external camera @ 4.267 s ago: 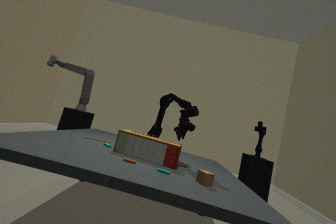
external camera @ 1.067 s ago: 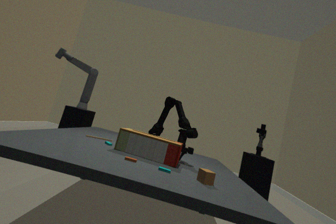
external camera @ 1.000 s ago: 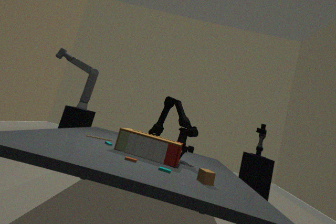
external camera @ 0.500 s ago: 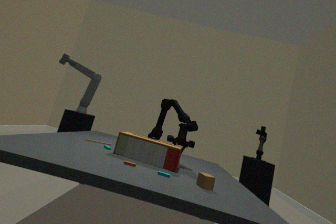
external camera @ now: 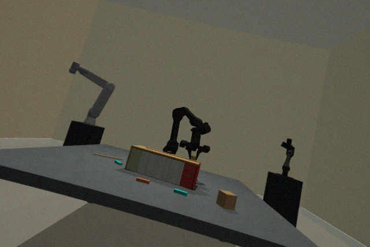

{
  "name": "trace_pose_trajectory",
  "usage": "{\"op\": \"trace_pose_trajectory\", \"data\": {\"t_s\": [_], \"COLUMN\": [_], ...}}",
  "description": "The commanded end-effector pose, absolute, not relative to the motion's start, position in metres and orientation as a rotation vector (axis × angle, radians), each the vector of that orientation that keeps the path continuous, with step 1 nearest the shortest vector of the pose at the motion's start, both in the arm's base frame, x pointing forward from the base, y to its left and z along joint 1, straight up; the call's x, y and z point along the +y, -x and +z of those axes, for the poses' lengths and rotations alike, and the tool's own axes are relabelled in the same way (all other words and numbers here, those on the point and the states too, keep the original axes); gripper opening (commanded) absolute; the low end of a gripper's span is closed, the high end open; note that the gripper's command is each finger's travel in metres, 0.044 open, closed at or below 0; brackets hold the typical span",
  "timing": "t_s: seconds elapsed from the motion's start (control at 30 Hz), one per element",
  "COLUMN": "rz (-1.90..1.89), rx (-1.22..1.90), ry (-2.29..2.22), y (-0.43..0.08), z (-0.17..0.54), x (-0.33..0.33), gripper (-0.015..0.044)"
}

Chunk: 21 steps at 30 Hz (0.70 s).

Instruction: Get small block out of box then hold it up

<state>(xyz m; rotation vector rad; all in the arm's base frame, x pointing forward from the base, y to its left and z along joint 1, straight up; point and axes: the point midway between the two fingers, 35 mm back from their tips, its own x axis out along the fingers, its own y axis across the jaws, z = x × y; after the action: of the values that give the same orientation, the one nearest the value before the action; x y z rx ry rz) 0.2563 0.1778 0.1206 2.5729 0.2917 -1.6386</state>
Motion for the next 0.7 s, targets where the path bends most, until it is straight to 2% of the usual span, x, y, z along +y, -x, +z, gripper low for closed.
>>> {"op": "trace_pose_trajectory", "data": {"t_s": [0.0, 0.47, 0.67], "rz": [-1.595, -1.399, -1.388], "rx": [0.395, 0.677, 0.689], "ry": [-2.53, -2.418, -2.413], "y": [-0.248, -0.22, -0.219], "z": [0.131, 0.16, 0.161], "x": [0.167, 0.137, 0.136], "gripper": [0.0, 0.0, 0.0]}}
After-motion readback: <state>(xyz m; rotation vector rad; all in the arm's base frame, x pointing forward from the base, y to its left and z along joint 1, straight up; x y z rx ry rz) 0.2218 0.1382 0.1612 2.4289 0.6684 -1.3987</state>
